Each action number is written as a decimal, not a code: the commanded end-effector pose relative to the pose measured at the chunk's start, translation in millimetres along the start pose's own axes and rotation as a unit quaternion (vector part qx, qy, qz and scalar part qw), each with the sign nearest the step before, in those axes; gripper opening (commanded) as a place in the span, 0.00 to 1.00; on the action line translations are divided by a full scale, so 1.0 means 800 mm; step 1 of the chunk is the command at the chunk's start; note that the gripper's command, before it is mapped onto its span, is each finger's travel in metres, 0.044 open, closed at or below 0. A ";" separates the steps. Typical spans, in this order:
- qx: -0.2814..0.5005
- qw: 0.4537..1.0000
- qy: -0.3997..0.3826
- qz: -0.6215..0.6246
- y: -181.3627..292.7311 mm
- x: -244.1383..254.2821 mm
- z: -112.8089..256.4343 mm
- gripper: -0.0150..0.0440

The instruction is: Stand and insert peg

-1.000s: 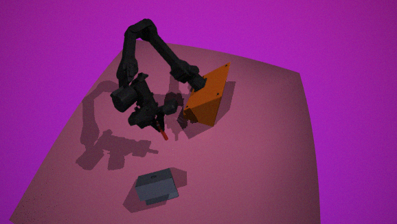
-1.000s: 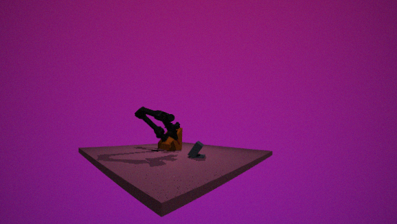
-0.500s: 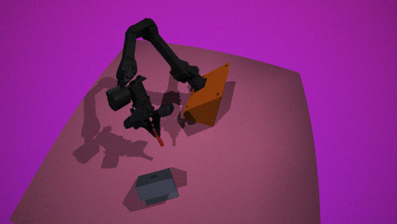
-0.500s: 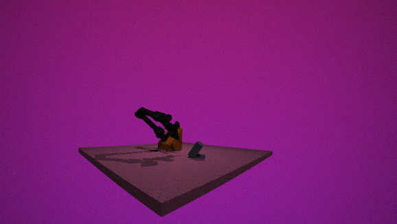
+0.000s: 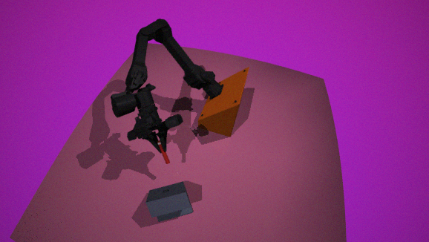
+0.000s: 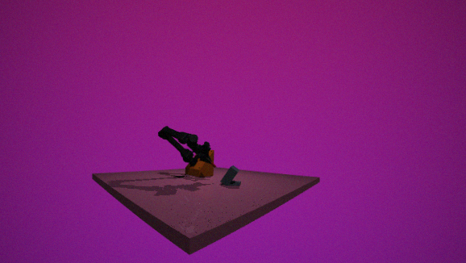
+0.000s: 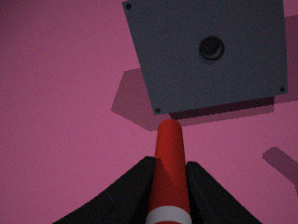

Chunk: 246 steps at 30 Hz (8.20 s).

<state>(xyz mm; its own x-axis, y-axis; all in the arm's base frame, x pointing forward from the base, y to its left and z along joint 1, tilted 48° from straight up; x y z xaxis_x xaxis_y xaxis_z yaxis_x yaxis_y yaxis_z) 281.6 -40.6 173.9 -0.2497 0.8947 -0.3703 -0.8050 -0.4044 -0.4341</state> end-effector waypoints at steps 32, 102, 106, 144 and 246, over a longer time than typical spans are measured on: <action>-0.068 0.997 0.010 0.030 -0.020 -0.020 -0.035 0.25; -0.083 0.996 0.016 0.031 -0.030 -0.024 -0.094 0.25; -0.083 0.996 0.016 0.031 -0.031 -0.024 -0.096 0.25; -0.083 0.996 0.016 0.031 -0.036 -0.025 -0.128 0.25; -0.084 0.996 0.014 0.033 -0.027 -0.028 -0.024 1.00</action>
<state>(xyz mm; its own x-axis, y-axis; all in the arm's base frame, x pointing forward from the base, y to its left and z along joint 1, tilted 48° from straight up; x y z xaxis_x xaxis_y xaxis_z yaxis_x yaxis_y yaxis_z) 318.5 -56.5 172.5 -0.2822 0.8596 -0.4260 -0.6848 -0.4914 -0.5381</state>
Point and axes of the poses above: the point midway between the two fingers, 35 mm back from their tips, its own z axis back along the fingers, its own x axis across the jaws, y = z × x, the point moved 7 cm from there along z, back along the fingers, and after that the axes turned 9 degrees about -z, right-handed, at the moved point
